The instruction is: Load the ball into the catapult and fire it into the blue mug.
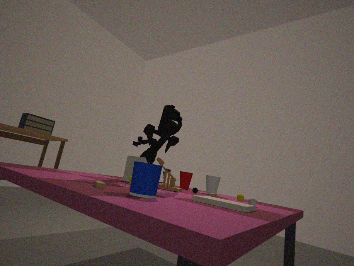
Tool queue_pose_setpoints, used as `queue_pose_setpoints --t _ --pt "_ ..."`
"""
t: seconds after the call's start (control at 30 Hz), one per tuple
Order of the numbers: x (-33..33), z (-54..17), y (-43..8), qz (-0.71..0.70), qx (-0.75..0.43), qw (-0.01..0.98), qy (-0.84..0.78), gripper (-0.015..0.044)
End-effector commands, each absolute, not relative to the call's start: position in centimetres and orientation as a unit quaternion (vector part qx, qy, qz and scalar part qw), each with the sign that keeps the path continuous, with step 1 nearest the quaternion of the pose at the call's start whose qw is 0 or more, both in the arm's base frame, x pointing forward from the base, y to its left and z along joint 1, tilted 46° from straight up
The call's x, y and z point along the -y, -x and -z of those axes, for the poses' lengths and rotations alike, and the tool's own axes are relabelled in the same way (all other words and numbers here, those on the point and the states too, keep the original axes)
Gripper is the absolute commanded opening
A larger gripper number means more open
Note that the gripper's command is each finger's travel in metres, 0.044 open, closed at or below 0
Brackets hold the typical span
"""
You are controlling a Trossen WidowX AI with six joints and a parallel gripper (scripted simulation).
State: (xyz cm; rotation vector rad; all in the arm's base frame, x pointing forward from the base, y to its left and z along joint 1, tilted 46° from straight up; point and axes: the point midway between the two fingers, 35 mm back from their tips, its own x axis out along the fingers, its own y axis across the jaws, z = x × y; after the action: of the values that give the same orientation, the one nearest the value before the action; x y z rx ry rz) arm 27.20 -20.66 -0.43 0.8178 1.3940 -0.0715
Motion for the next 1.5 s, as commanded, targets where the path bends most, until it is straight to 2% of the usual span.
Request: queue_pose_setpoints --t 0.0,0.7,0.9,1.47 --pt "18.5 -0.2 -27.2 -0.030 -0.633 0.696 -0.338 0.0440" --pt "8.8 -4.1 -26.3 -0.339 -0.604 0.696 -0.189 0.0440" --pt "8.2 -4.4 -26.2 -0.358 -0.598 0.695 -0.180 0.0440" --pt "8.2 -4.4 -26.2 -0.358 -0.598 0.695 -0.180 0.0000"
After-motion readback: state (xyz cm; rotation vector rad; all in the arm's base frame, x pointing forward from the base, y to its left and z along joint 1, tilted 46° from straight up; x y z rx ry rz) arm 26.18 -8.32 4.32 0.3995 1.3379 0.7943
